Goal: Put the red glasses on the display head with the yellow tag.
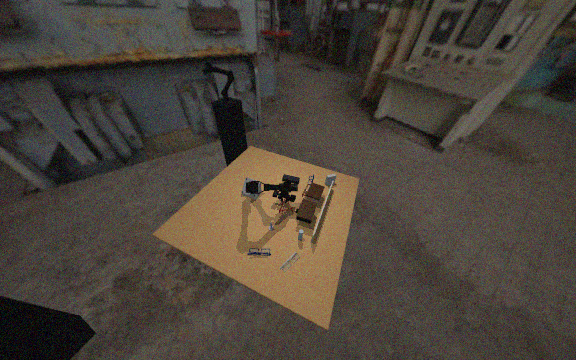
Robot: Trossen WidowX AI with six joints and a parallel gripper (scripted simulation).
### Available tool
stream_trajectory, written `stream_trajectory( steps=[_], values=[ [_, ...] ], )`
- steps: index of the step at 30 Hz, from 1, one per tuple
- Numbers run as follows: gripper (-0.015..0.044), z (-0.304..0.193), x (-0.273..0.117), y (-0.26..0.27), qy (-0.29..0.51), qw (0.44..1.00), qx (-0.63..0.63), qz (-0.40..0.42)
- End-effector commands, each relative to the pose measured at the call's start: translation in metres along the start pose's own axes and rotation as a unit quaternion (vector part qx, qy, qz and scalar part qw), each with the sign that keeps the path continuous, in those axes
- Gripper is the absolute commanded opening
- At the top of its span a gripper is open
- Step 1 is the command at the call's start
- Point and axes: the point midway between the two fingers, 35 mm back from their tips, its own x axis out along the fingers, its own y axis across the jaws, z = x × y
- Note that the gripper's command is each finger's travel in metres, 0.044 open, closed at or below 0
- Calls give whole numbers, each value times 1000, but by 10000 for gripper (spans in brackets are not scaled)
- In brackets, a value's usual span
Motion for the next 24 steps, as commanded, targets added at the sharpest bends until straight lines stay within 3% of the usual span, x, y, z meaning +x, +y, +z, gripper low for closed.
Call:
stream_trajectory(
  steps=[1, 7, 24],
  values=[
    [120, 0, 1, -2, 2, 1000, -3, 0],
    [120, 0, 1, -5, 2, 1000, -3, 0],
    [7, 0, 1, -1, 1, 1000, -2, 2]
  ],
)
